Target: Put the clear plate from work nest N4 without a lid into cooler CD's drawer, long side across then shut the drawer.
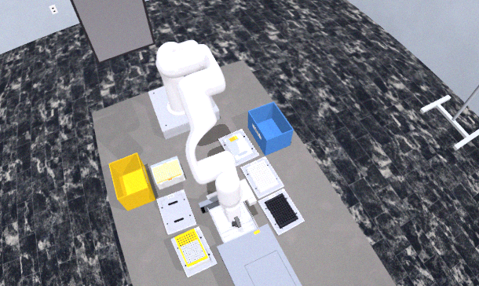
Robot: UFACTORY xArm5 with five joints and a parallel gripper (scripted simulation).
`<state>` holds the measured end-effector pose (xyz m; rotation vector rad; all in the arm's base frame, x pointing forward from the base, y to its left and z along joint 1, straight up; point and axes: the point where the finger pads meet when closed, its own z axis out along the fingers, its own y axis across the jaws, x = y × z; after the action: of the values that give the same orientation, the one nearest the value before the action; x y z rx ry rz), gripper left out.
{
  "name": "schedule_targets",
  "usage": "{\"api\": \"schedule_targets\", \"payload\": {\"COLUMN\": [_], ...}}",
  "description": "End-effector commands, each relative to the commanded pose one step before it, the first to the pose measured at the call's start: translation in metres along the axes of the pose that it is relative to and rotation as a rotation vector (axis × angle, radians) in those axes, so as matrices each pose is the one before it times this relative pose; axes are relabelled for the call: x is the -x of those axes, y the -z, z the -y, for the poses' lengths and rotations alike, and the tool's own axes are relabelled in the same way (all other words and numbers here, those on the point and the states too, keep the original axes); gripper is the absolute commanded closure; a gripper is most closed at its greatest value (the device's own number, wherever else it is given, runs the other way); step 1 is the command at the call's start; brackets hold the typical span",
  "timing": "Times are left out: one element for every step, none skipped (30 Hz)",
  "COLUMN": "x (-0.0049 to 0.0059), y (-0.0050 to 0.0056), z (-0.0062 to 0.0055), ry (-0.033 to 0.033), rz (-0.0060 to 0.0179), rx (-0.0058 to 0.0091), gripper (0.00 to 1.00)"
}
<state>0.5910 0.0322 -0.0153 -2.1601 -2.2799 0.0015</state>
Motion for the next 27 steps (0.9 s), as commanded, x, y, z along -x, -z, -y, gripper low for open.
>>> {"api": "schedule_targets", "payload": {"x": [0.00000,0.00000,0.00000,0.00001,0.00000,0.00000,0.00000,0.00000,0.00000,0.00000,0.00000,0.00000,0.00000,0.00000,0.00000,0.00000,0.00000,0.00000,0.00000,0.00000,0.00000,0.00000,0.00000,0.00000,0.00000,0.00000,0.00000], "y": [0.00245,0.00000,0.00000,-0.00068,-0.00066,0.00000,0.00000,-0.00067,-0.00066,-0.00066,-0.00066,-0.00066,-0.00067,-0.00067,-0.00067,-0.00067,-0.00067,-0.00067,-0.00067,-0.00067,-0.00067,-0.00067,0.00000,0.00000,-0.00069,-0.00066,-0.00066], "z": [-0.00200,0.00000,0.00000,0.00008,0.00001,0.00000,0.00000,0.00001,0.00001,0.00000,0.00000,0.00000,0.00000,0.00000,0.00000,0.00000,0.00000,0.00000,0.00000,0.00000,0.00000,0.00000,0.00000,0.00000,-0.00002,-0.00001,0.00000], "ry": [0.00000,0.00000,0.00000,0.00000,0.00000,0.00000,0.00000,0.00000,0.00000,0.00000,0.00000,0.00000,0.00000,0.00000,0.00000,0.00000,0.00000,0.00000,0.00000,0.00000,0.00000,0.00000,0.00000,0.00000,0.00000,0.00000,0.00000], "rz": [-0.00002,0.00000,0.00000,0.00000,0.00000,0.00000,0.00000,0.00000,0.00000,0.00000,0.00000,0.00000,0.00000,0.00000,0.00000,0.00000,0.00000,0.00000,0.00000,0.00000,0.00000,0.00000,0.00000,0.00000,0.00000,0.00000,0.00000], "rx": [0.00563,0.00000,0.00000,-0.00004,0.00000,0.00000,0.00000,0.00000,0.00000,0.00000,0.00000,0.00000,0.00000,0.00000,0.00000,0.00000,0.00000,0.00000,0.00000,0.00000,0.00000,0.00000,0.00000,0.00000,0.00000,0.00000,0.00000], "gripper": [1.00,1.00,1.00,1.00,1.00,1.00,1.00,1.00,1.00,1.00,1.00,1.00,1.00,1.00,1.00,1.00,1.00,1.00,1.00,1.00,1.00,1.00,1.00,1.00,1.00,1.00,1.00]}}
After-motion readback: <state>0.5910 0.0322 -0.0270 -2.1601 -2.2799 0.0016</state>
